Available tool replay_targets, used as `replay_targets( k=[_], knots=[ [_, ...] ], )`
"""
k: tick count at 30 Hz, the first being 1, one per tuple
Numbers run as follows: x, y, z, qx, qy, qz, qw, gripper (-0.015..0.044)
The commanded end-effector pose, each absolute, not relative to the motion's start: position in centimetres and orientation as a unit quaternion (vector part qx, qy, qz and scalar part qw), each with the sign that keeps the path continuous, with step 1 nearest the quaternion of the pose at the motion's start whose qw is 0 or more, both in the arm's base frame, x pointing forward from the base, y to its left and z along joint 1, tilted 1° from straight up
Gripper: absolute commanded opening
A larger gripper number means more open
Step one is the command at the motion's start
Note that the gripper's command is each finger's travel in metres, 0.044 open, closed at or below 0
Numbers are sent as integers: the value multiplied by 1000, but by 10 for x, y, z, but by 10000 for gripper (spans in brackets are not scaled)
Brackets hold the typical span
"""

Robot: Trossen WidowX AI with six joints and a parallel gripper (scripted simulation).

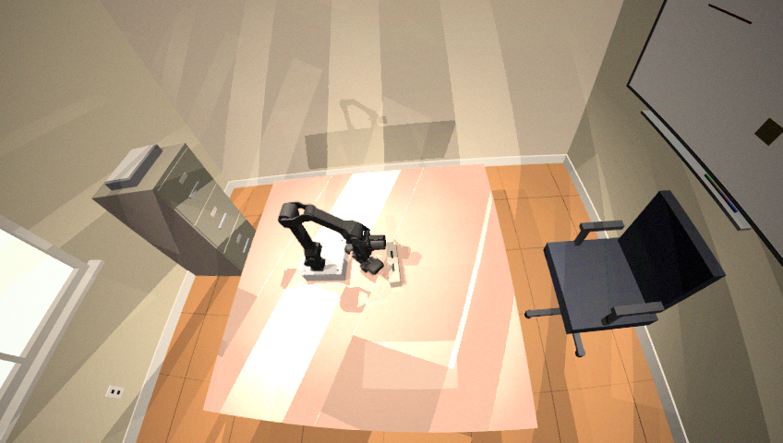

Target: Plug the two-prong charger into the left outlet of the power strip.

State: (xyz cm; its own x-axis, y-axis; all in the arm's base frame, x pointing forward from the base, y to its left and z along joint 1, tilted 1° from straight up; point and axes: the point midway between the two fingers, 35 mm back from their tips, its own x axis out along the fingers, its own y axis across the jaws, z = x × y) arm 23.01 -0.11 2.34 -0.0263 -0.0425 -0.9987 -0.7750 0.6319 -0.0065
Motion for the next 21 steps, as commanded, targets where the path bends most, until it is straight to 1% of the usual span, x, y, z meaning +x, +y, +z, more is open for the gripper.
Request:
replay_targets(
  k=[1, 21],
  knots=[
    [228, 3, 19, -290, 663, 276, 632, 0],
    [225, 18, 6, -204, 694, 199, 661, 0]
  ],
)
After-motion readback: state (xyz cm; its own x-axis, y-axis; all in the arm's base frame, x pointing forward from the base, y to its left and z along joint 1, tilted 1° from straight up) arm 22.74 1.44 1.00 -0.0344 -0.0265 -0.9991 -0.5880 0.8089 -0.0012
